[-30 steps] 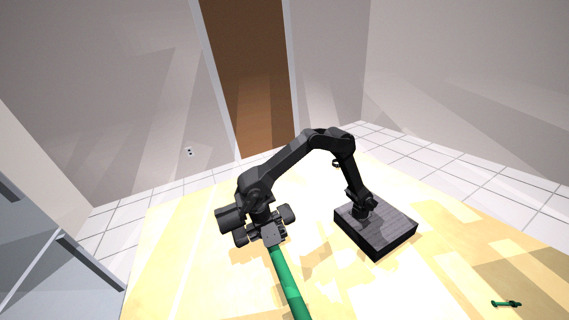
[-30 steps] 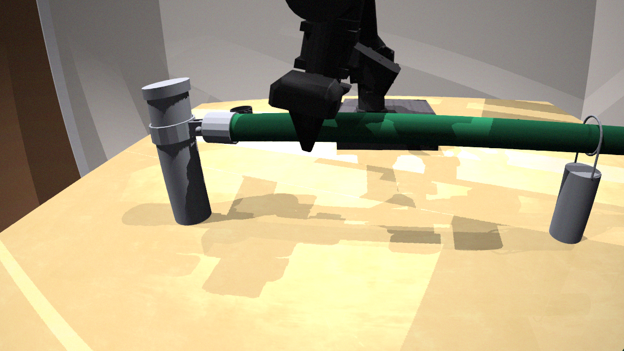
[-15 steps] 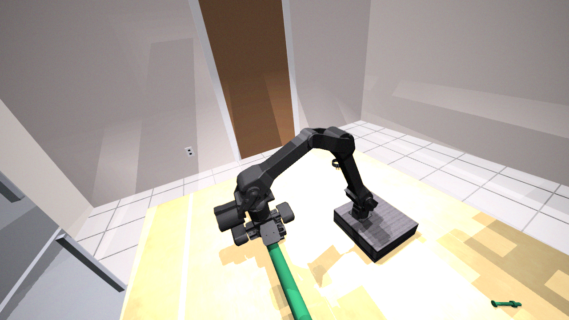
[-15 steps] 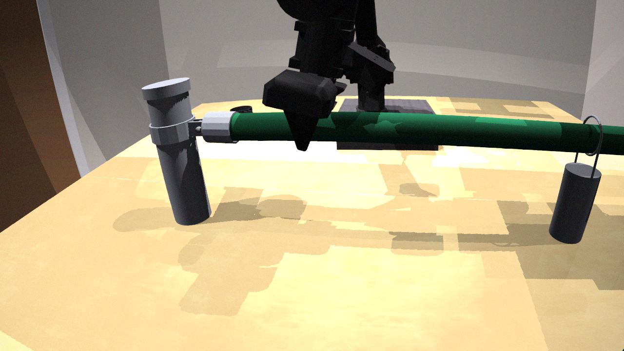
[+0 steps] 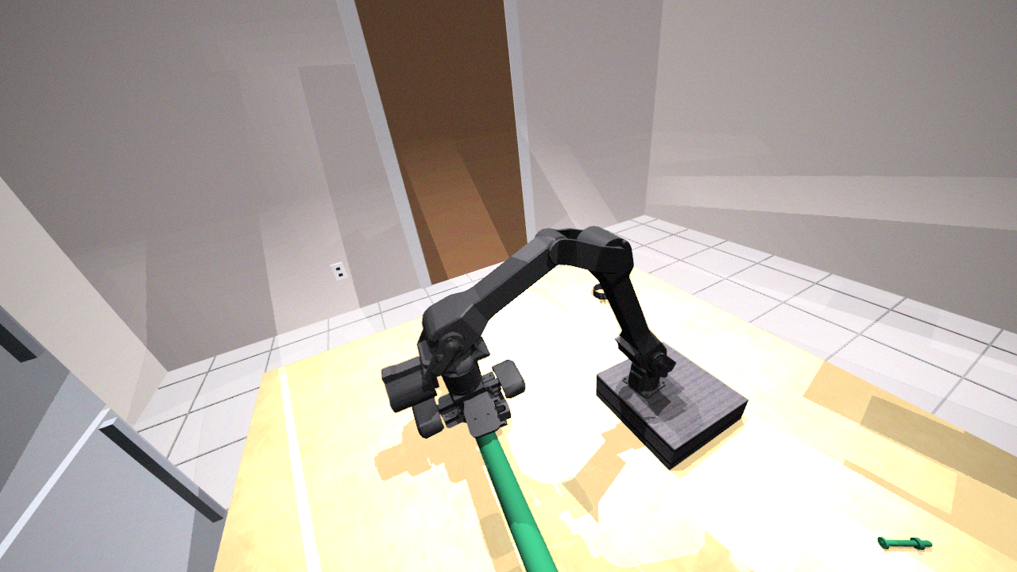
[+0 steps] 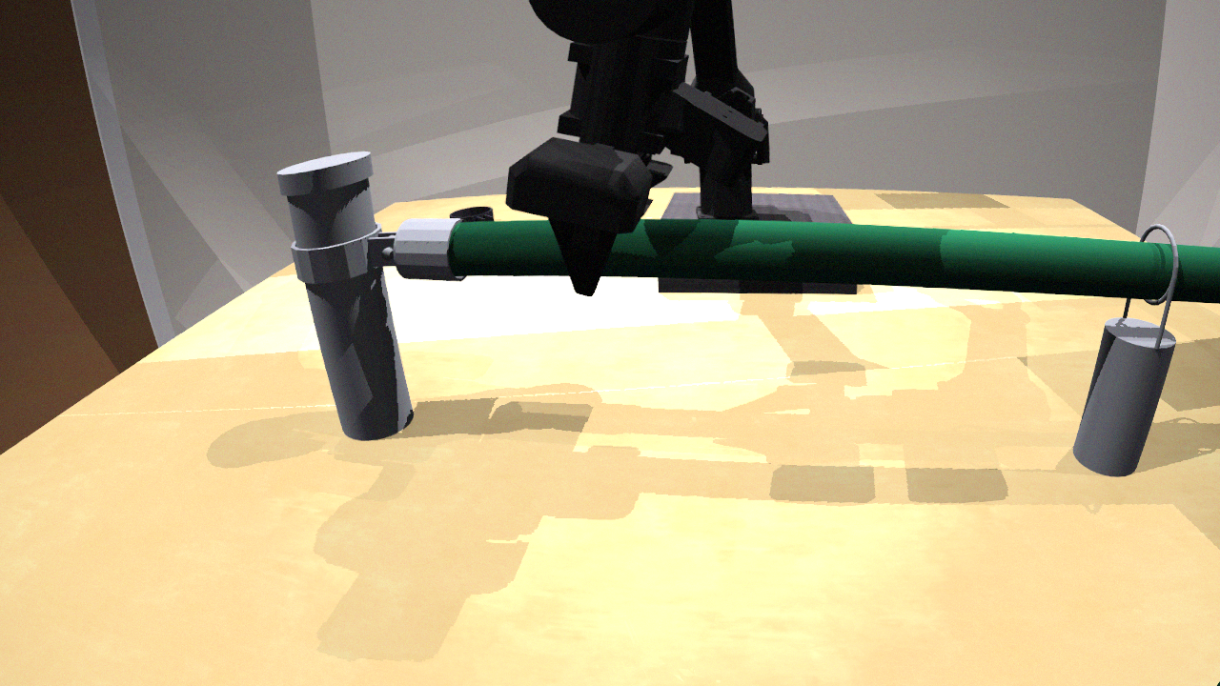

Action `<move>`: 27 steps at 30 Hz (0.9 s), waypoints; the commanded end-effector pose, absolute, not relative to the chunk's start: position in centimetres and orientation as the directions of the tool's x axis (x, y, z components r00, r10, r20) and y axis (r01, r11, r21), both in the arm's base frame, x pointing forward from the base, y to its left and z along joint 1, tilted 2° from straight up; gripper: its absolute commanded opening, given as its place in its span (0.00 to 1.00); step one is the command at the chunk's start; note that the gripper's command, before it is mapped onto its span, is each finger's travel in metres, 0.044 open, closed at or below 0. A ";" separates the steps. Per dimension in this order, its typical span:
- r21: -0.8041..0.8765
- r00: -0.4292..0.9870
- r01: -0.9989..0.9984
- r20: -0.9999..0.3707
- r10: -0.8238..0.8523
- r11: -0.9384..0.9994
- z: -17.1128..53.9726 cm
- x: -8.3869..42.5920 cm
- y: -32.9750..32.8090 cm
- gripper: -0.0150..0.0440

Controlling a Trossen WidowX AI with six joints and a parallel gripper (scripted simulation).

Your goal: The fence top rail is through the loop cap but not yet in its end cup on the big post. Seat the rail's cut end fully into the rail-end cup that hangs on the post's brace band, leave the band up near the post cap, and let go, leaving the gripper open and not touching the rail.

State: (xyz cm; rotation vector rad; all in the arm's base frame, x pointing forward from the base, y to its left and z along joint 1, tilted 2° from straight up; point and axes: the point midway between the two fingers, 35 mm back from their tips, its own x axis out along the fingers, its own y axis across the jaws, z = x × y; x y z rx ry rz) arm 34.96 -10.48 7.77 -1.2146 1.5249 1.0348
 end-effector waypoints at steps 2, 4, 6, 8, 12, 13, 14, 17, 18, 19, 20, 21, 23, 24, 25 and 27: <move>0.069 -0.107 -0.984 -0.967 -0.231 0.167 7.9 35.0 -10.5 0.25; 0.069 -0.107 -0.984 -0.967 -0.231 0.167 7.9 35.0 -10.5 0.30; 0.069 -0.107 -0.984 -0.967 -0.231 0.167 7.9 35.0 -10.5 0.39; 0.069 -0.107 -0.984 -0.967 -0.231 0.167 7.9 35.0 -10.5 0.48; 0.069 -0.107 -0.984 -0.967 -0.231 0.167 7.9 35.0 -10.5 0.65; 0.069 -0.107 -0.984 -0.967 -0.231 0.167 8.0 35.0 -10.4 0.70; 0.069 -0.107 -0.984 -0.967 -0.231 0.167 8.1 35.0 -10.3 0.74; 0.070 -0.107 -0.984 -0.967 -0.230 0.166 8.8 35.2 -9.6 0.88; 0.070 -0.108 -0.984 -0.967 -0.230 0.166 9.1 35.3 -9.3 0.92; 0.070 -0.108 -0.984 -0.967 -0.229 0.166 9.4 35.4 -8.9 0.97; 0.071 -0.108 -0.984 -0.968 -0.229 0.166 9.8 35.4 -8.5 1.00; 0.071 -0.109 -0.984 -0.968 -0.228 0.166 10.2 35.5 -8.2 1.00; 0.072 -0.109 -0.983 -0.968 -0.227 0.166 10.9 35.6 -7.4 1.00; 0.073 -0.110 -0.983 -0.968 -0.227 0.166 11.2 35.6 -7.0 1.00; 0.073 -0.110 -0.983 -0.968 -0.227 0.166 11.5 35.6 -6.7 1.00; 0.073 -0.110 -0.983 -0.968 -0.226 0.166 11.8 35.7 -6.5 1.00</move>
